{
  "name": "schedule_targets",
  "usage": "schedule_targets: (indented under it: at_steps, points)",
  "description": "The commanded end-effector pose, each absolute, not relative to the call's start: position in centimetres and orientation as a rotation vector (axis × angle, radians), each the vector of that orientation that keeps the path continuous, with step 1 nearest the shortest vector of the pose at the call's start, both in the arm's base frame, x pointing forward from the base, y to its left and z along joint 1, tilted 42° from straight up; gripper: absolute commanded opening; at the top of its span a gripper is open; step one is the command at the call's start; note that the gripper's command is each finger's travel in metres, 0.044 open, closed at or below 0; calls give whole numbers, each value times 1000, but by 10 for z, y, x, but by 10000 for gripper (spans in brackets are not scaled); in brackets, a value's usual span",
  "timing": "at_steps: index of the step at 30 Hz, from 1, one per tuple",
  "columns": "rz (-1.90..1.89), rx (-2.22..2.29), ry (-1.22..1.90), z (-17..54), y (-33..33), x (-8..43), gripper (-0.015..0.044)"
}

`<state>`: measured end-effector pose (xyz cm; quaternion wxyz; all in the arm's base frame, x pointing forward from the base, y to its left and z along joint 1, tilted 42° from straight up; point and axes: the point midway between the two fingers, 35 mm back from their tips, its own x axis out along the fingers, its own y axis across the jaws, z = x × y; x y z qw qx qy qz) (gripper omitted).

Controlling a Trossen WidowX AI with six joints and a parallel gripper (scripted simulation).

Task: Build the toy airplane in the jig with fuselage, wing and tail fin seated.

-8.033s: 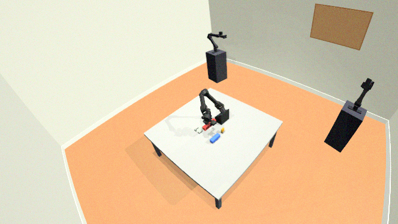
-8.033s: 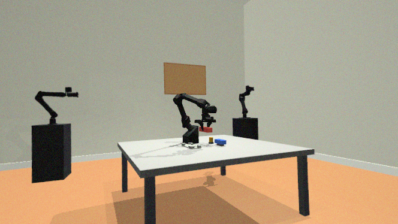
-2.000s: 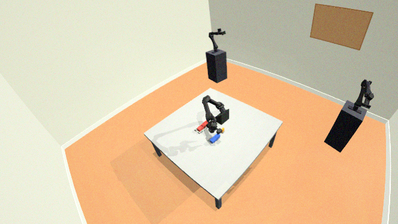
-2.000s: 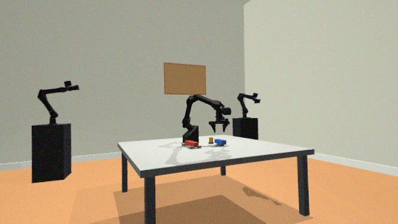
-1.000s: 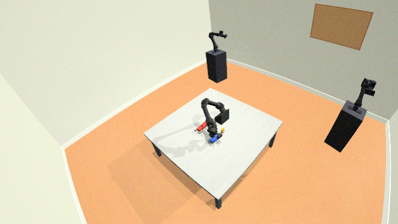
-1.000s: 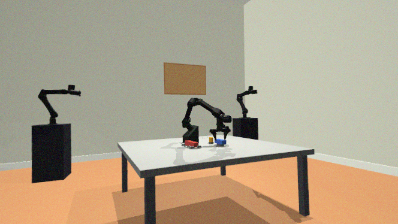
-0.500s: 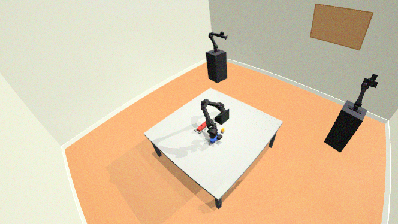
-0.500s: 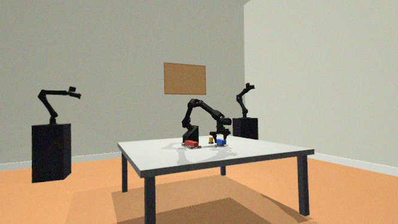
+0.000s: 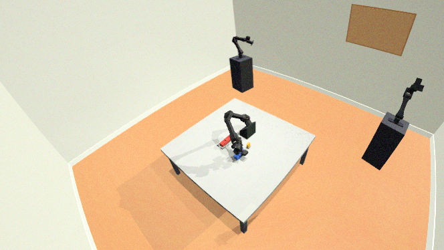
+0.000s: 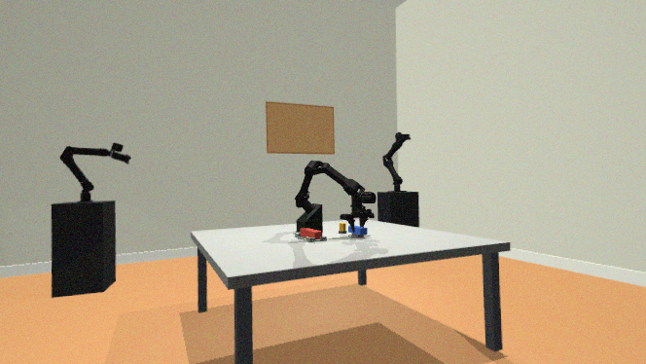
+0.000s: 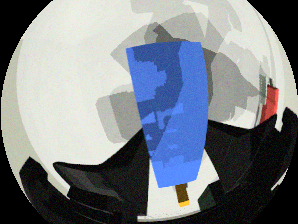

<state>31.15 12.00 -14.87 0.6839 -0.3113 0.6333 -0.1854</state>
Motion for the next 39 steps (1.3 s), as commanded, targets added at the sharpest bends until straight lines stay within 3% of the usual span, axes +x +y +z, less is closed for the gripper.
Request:
schedule_targets:
  at_steps: [1, 5, 39]
  points:
    - [-414, -703, 1415, -148, 120, 312, 98]
    - [-402, -689, 1391, -143, 128, 317, 0]
    - [-402, -693, 1409, -71, 193, 302, 0]
